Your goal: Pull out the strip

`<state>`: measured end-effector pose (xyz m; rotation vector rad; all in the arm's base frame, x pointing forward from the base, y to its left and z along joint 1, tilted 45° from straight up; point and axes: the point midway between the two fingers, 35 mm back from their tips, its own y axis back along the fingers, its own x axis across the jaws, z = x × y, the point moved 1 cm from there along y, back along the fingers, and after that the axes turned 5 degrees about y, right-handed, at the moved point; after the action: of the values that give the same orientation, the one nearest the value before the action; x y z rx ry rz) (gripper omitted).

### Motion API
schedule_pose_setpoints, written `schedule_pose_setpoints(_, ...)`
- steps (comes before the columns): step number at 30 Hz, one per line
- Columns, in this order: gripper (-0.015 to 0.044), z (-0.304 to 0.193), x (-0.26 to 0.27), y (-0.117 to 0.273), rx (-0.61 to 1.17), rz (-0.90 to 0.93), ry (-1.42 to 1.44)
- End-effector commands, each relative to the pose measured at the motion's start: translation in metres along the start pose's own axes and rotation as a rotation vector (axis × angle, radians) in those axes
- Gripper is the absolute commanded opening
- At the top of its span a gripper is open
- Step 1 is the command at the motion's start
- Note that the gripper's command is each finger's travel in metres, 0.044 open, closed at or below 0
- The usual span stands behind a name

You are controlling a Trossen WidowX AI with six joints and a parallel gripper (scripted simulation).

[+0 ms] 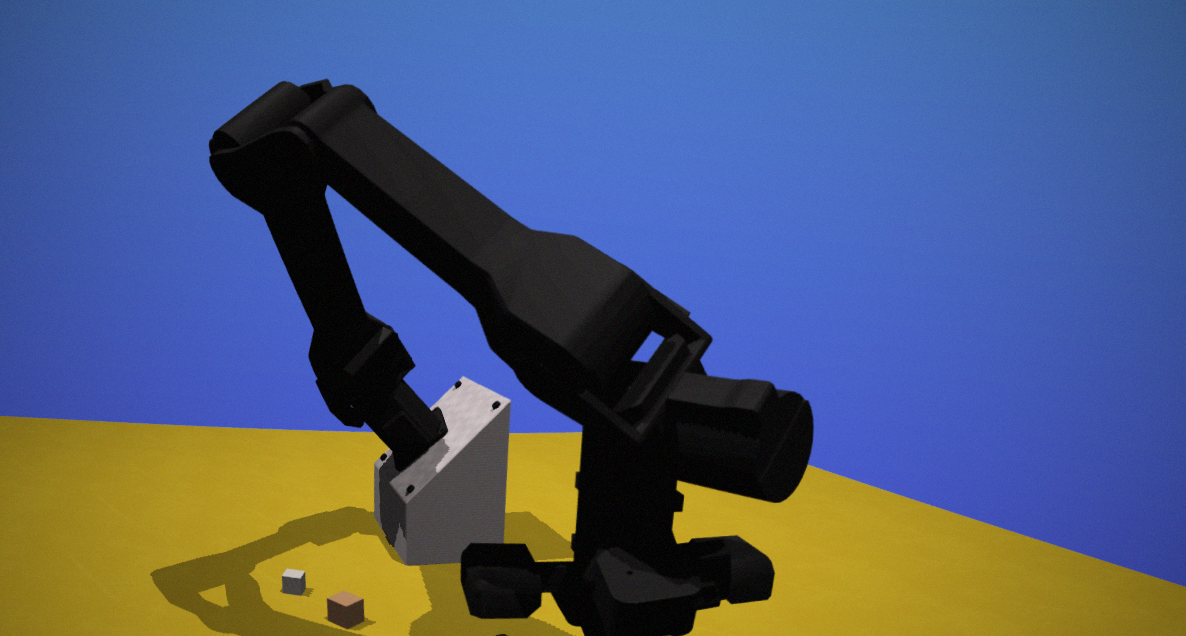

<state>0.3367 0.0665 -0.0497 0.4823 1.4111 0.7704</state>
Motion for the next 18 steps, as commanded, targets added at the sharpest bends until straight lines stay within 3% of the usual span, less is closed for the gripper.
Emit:
schedule_pose_setpoints(1, 0.0, -0.012, 0.001, -0.004, 0.015, -0.001, 0.005)
schedule_pose_setpoints(18, 0.0, -0.038, 0.002, -0.004, 0.016, -0.001, 0.005)
